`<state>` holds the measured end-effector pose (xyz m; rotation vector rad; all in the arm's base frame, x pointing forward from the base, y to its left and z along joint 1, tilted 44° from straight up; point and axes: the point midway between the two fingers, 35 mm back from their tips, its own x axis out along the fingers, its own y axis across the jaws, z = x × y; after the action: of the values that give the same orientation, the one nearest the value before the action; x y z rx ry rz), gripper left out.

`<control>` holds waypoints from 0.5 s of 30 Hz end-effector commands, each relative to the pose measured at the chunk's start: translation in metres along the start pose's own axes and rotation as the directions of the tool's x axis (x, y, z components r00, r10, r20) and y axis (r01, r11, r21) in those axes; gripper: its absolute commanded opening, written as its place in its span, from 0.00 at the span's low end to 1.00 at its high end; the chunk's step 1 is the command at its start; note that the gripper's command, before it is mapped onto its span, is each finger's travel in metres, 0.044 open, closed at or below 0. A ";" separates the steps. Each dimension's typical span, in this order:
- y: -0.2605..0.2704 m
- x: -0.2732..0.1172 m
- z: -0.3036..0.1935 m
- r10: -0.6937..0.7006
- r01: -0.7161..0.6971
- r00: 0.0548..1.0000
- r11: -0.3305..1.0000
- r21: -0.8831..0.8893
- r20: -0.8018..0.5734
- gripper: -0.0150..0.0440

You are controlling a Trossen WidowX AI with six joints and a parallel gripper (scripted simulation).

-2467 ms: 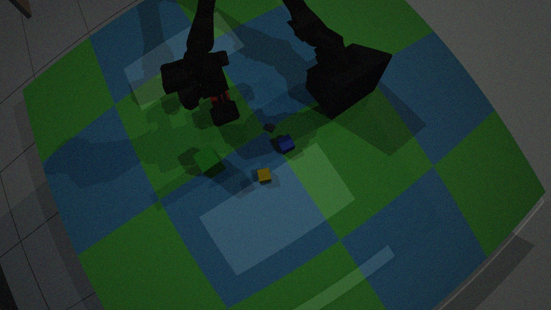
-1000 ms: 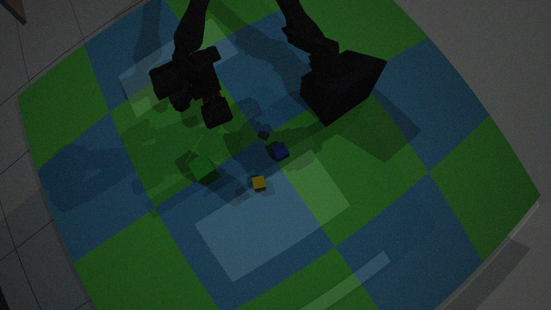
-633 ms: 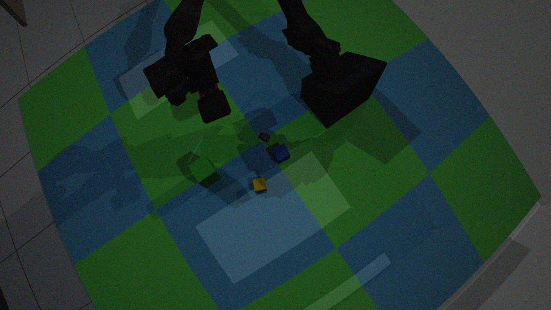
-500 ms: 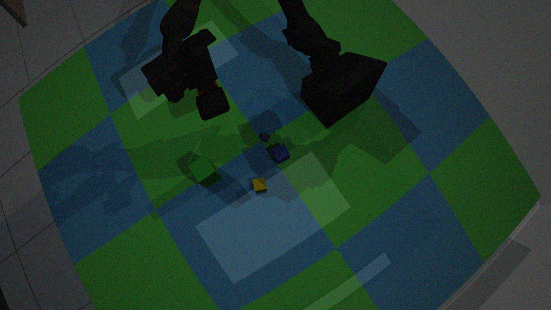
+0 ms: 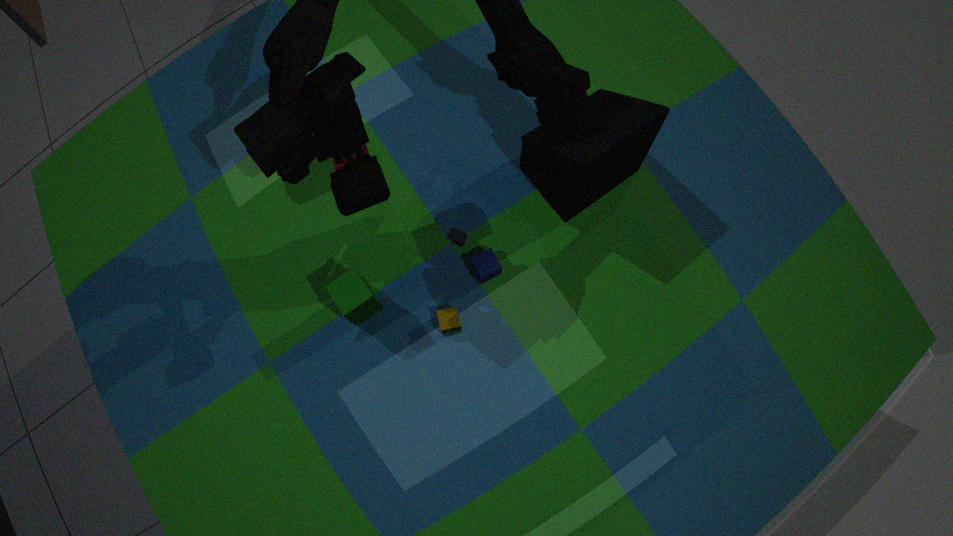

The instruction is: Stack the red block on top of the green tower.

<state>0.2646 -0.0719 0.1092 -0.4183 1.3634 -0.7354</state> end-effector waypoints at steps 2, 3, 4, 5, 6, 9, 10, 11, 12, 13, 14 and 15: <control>0.017 -0.002 0.013 0.004 -0.004 1.000 1.000 0.001 0.001 0.25; 0.021 -0.003 0.016 0.005 -0.005 1.000 1.000 0.001 0.001 0.25; 0.024 -0.003 0.018 0.005 -0.005 1.000 1.000 0.001 0.001 0.25; 0.028 -0.003 0.021 0.006 -0.006 1.000 1.000 0.001 0.001 0.25; 0.032 -0.003 0.023 0.006 -0.006 1.000 1.000 0.001 0.001 0.25; 0.044 -0.004 0.030 0.007 -0.007 1.000 1.000 0.002 0.001 0.25; 0.048 -0.004 0.033 0.008 -0.008 1.000 1.000 0.002 0.001 0.25; 0.052 -0.004 0.035 0.008 -0.008 1.000 1.000 0.002 0.001 0.25; 0.056 -0.004 0.037 0.008 -0.008 1.000 1.000 0.002 0.001 0.25; 0.060 -0.004 0.039 0.008 -0.008 1.000 1.000 0.002 0.001 0.25; 0.065 -0.004 0.041 0.008 -0.008 1.000 1.000 0.002 0.001 0.25; 0.069 -0.004 0.043 0.009 -0.009 1.000 1.000 0.002 0.002 0.25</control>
<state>0.3120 -0.0359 0.0819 -0.4164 1.3634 -0.7313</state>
